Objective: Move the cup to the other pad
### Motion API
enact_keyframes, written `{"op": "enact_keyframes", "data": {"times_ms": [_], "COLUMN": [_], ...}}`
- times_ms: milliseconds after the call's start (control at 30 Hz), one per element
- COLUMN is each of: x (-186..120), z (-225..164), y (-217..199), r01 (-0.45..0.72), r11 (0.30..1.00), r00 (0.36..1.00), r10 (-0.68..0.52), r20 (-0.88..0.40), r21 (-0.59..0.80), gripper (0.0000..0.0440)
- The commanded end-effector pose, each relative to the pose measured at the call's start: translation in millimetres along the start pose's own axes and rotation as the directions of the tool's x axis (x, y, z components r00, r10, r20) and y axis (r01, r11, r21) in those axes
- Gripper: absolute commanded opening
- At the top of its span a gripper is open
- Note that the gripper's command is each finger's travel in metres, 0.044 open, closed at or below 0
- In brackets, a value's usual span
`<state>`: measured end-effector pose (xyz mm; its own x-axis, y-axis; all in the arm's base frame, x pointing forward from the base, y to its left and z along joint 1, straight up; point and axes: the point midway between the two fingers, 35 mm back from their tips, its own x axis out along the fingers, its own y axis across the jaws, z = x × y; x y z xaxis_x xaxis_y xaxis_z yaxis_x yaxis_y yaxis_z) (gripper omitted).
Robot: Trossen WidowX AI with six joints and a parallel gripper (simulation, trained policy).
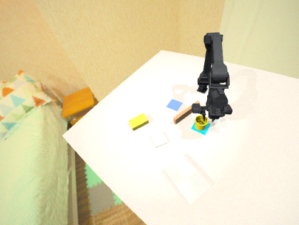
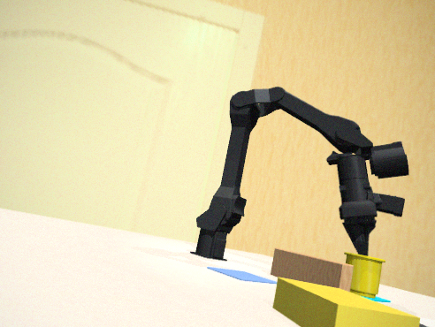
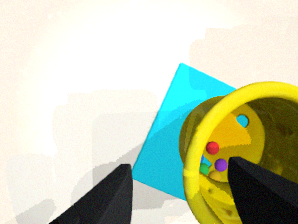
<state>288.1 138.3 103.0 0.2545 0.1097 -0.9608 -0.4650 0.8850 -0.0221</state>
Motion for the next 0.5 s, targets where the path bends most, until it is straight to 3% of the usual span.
{"op": "enact_keyframes", "data": {"times_ms": [0, 267, 467], "x": [-12, -38, -57], "z": [-2, 4, 9], "y": [1, -1, -6], "r01": [-0.014, -0.022, -0.022], "r11": [1.000, 0.999, 0.998], "r00": [1.000, 0.996, 0.992], "r10": [0.014, 0.018, 0.013], "r20": [0.021, 0.086, 0.128], "r21": [0.017, 0.039, 0.065], "gripper": [0.0218, 0.0272, 0.0408]}}
